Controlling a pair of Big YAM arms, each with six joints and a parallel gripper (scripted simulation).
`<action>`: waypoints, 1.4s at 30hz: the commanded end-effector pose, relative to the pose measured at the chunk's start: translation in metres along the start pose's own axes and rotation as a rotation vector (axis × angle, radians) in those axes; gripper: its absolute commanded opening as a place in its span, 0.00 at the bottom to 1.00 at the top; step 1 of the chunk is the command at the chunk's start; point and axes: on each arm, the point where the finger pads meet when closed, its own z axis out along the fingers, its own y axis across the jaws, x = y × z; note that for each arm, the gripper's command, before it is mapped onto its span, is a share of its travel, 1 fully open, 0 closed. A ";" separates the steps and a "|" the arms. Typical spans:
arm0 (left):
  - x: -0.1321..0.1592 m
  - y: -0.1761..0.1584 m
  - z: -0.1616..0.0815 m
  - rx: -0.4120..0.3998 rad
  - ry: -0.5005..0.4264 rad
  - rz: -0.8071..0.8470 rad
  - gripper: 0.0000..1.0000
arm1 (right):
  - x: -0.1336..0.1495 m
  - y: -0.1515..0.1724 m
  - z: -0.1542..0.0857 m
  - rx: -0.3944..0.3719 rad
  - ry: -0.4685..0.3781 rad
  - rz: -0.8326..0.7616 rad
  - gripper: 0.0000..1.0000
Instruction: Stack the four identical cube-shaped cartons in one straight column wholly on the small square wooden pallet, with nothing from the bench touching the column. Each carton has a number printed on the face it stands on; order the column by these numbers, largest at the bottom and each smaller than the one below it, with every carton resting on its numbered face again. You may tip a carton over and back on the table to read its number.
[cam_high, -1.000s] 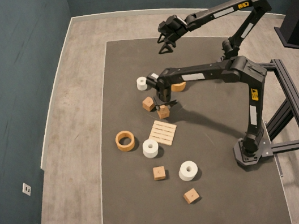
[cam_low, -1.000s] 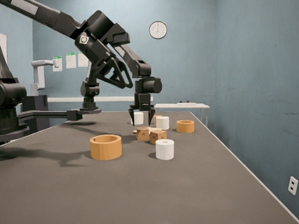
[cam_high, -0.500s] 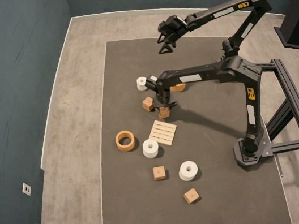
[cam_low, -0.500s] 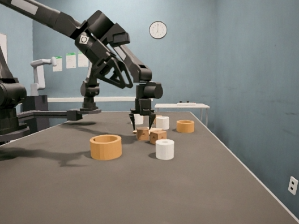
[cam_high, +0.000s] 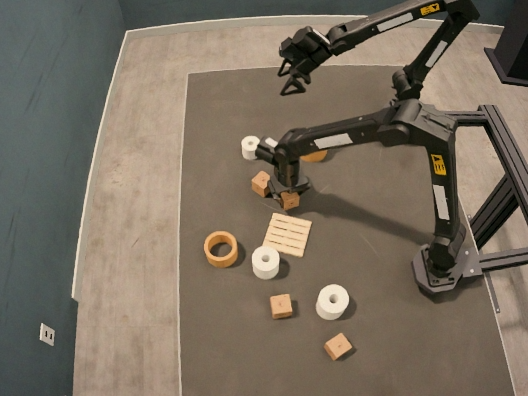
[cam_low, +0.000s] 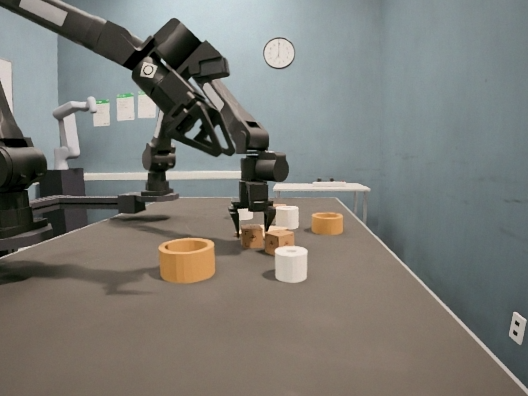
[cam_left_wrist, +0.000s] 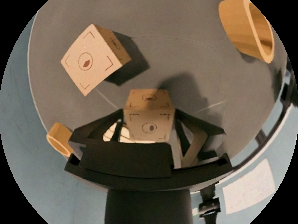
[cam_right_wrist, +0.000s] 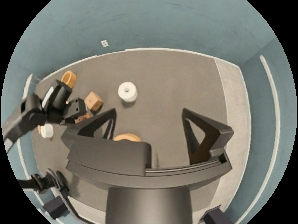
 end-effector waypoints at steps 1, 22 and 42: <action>-0.007 0.007 0.005 -0.013 -0.015 0.007 0.74 | -0.023 0.001 -0.005 0.000 -0.036 -0.014 1.00; -0.009 0.009 0.008 -0.023 -0.029 0.007 0.67 | -0.023 0.001 -0.005 0.000 -0.036 -0.014 1.00; -0.011 0.009 -0.001 -0.033 -0.045 0.009 0.23 | -0.023 0.001 -0.005 0.000 -0.036 -0.014 1.00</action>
